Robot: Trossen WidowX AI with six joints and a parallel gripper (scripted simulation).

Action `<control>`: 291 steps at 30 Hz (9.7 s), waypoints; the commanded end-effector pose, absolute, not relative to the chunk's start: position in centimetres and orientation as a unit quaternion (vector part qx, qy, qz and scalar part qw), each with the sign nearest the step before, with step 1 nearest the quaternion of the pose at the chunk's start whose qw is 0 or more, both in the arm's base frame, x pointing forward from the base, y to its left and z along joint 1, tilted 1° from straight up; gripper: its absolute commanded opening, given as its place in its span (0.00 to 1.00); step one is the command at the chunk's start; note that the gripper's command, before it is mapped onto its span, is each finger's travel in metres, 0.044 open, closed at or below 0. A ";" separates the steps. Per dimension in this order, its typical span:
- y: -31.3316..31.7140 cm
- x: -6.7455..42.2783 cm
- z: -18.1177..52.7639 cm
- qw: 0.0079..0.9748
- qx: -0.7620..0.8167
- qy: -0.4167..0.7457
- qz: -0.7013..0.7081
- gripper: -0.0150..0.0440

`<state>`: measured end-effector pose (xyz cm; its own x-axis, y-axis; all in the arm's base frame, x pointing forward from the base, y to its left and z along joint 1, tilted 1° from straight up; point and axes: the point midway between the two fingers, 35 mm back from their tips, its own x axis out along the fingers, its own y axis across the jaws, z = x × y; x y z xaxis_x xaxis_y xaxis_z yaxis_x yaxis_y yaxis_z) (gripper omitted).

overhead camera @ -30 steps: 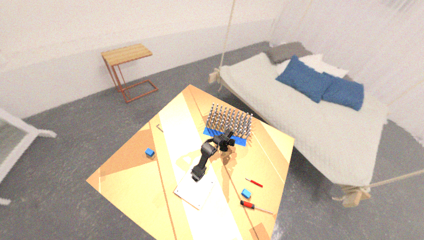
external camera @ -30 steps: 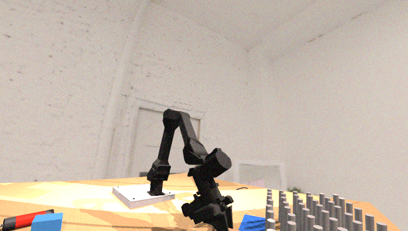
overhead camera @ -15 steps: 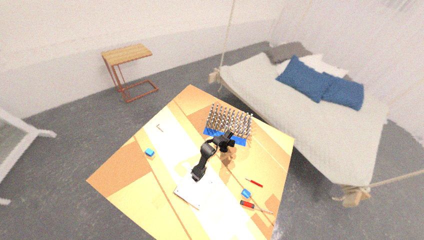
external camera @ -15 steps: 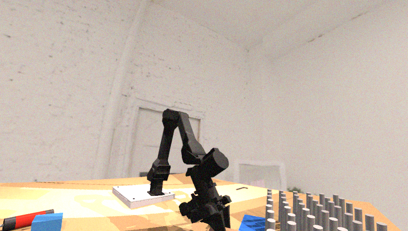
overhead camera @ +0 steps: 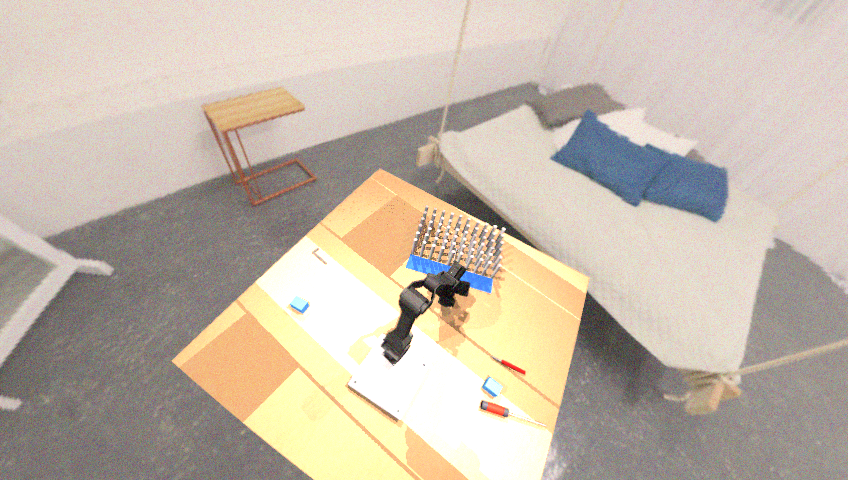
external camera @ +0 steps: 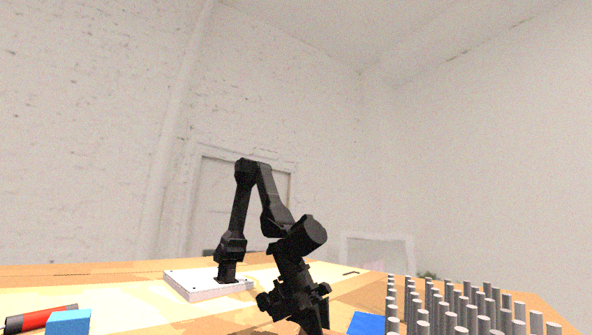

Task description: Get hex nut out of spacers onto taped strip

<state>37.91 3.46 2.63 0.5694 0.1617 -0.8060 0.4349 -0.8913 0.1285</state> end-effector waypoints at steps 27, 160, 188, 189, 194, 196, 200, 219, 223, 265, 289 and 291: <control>2.6 35.9 2.6 0.160 0.871 0.174 -0.431 0.25; -1.7 27.5 2.2 0.162 0.869 0.173 -0.435 0.25; -1.8 27.6 3.8 0.162 0.869 0.173 -0.435 0.25; -1.8 27.6 3.9 0.162 0.869 0.173 -0.435 0.25; -1.8 27.7 4.3 0.162 0.869 0.172 -0.435 0.25; -1.8 27.7 4.4 0.162 0.869 0.172 -0.435 0.25; -1.8 27.7 4.5 0.162 0.869 0.172 -0.435 0.25; -3.6 23.8 5.3 0.163 0.868 0.173 -0.437 0.25; -3.7 24.2 6.7 0.163 0.868 0.173 -0.436 0.25; 3.0 28.1 18.9 0.267 0.795 0.365 -0.404 0.25; 17.5 30.0 20.7 0.402 0.605 0.635 -0.263 0.25; 18.8 29.8 20.8 0.410 0.585 0.654 -0.248 0.25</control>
<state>29.88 16.82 20.35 0.0631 0.5446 -0.8363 0.9846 0.1027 0.1412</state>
